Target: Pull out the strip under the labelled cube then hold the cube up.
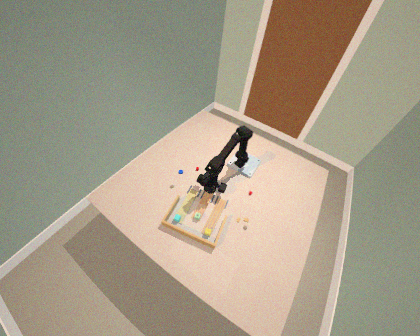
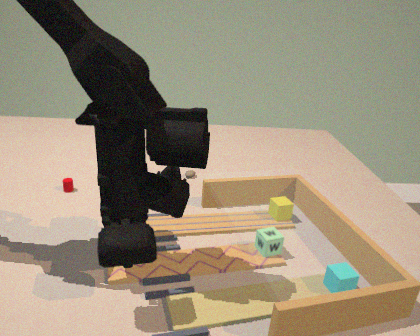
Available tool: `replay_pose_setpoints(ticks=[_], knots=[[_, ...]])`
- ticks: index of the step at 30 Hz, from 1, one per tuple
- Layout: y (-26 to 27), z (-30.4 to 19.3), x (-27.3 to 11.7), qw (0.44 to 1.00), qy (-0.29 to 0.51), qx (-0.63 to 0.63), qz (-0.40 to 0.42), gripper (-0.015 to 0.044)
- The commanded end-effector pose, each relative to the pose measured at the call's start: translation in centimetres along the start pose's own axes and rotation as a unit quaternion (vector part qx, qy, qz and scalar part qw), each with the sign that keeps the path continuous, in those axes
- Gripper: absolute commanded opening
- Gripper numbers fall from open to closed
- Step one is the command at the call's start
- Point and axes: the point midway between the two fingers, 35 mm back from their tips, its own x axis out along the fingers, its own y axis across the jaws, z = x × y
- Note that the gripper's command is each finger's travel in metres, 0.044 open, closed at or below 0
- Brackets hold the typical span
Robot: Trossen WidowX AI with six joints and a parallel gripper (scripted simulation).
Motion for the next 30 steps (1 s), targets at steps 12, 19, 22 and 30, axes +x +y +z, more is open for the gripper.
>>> replay_pose_setpoints(ticks=[12, 19, 22, 30], knots=[[0.0, -2.9, 0.5, 1.0, 0.013, 0.0, 0.003, 0.0], [0.0, -4.0, 0.5, 1.0, 0.013, 0.0, 0.003, 0.0], [-0.1, -4.4, 0.5, 1.0, 0.013, 0.0, 0.003, 0.0], [-0.1, -5.6, 0.5, 1.0, 0.014, 0.0, 0.003, 0.0]])
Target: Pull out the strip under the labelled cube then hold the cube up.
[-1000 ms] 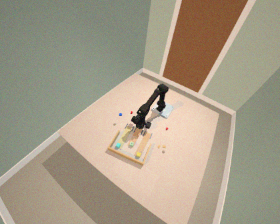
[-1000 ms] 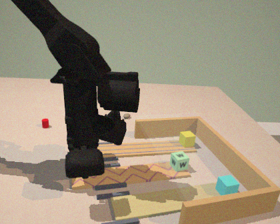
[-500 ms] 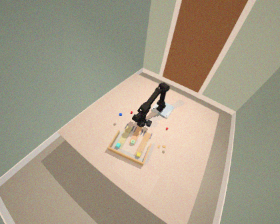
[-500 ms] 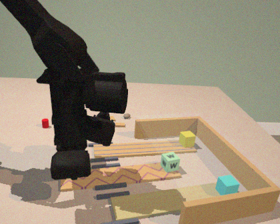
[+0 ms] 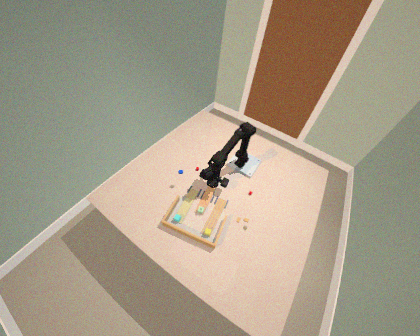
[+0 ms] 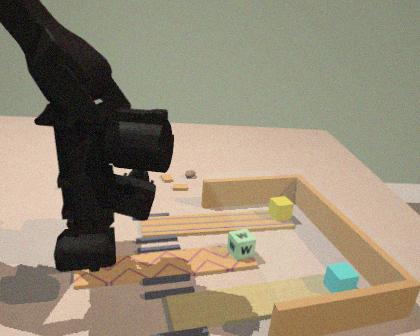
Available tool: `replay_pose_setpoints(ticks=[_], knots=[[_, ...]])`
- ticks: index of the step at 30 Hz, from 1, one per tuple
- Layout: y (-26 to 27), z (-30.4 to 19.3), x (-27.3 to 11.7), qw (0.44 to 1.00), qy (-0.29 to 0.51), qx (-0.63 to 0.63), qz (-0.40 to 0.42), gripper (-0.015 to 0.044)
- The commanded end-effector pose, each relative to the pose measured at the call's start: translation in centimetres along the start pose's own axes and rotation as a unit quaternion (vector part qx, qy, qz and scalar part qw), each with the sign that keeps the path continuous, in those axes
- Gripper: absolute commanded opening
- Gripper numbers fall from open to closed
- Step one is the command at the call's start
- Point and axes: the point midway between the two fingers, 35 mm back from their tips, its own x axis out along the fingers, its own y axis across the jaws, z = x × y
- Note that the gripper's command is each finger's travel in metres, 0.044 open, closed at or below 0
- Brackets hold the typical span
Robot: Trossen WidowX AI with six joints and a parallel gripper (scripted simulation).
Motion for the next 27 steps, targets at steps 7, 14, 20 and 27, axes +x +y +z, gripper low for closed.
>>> replay_pose_setpoints(ticks=[7, 14, 20, 27], knots=[[0.1, -2.2, 0.5, 1.0, 0.013, 0.0, 0.004, 0.0], [0.1, -3.2, 0.5, 1.0, 0.014, 0.0, 0.004, 0.0], [0.0, -4.1, 0.5, 1.0, 0.014, 0.0, 0.004, 0.0], [0.0, -5.1, 0.4, 1.0, 0.015, 0.0, 0.004, 0.0]])
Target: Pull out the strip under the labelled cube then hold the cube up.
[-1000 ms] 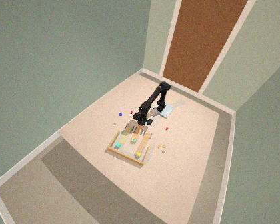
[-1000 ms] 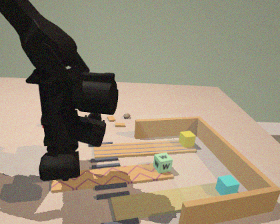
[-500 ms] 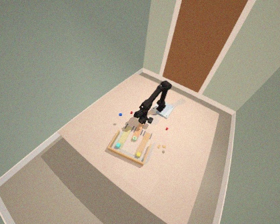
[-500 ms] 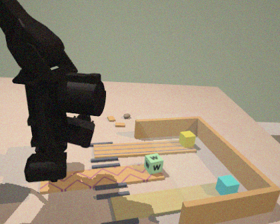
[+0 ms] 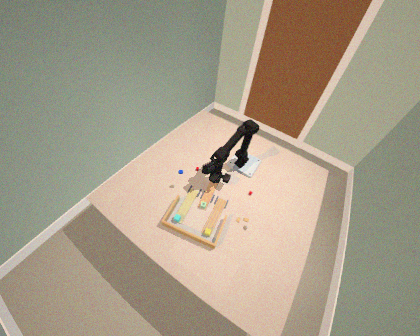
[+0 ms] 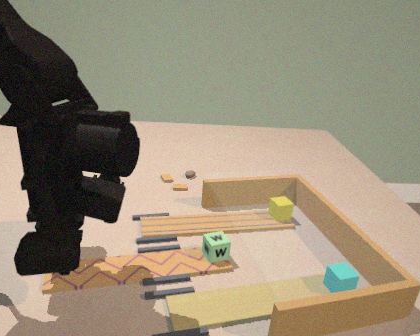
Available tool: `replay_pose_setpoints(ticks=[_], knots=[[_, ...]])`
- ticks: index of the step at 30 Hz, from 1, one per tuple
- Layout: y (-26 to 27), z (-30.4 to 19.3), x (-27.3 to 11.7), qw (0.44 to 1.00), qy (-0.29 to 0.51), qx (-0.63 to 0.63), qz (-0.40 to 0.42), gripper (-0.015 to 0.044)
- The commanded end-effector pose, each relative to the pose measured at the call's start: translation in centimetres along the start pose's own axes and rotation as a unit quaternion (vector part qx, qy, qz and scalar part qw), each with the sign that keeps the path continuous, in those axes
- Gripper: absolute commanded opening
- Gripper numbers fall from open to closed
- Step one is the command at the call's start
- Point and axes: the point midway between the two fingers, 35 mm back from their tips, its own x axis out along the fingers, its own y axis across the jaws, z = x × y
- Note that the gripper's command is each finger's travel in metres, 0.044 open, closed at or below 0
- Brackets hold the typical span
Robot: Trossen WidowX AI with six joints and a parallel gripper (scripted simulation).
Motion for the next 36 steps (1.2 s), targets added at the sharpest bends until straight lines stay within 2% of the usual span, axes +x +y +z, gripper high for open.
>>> replay_pose_setpoints(ticks=[1, 18, 36], knots=[[0.2, -1.3, 0.5, 1.0, 0.013, 0.0, 0.005, 0.0], [0.1, -3.9, 0.4, 1.0, 0.014, 0.0, 0.005, 0.0], [0.1, -3.9, 0.4, 1.0, 0.014, 0.0, 0.005, 0.0]])
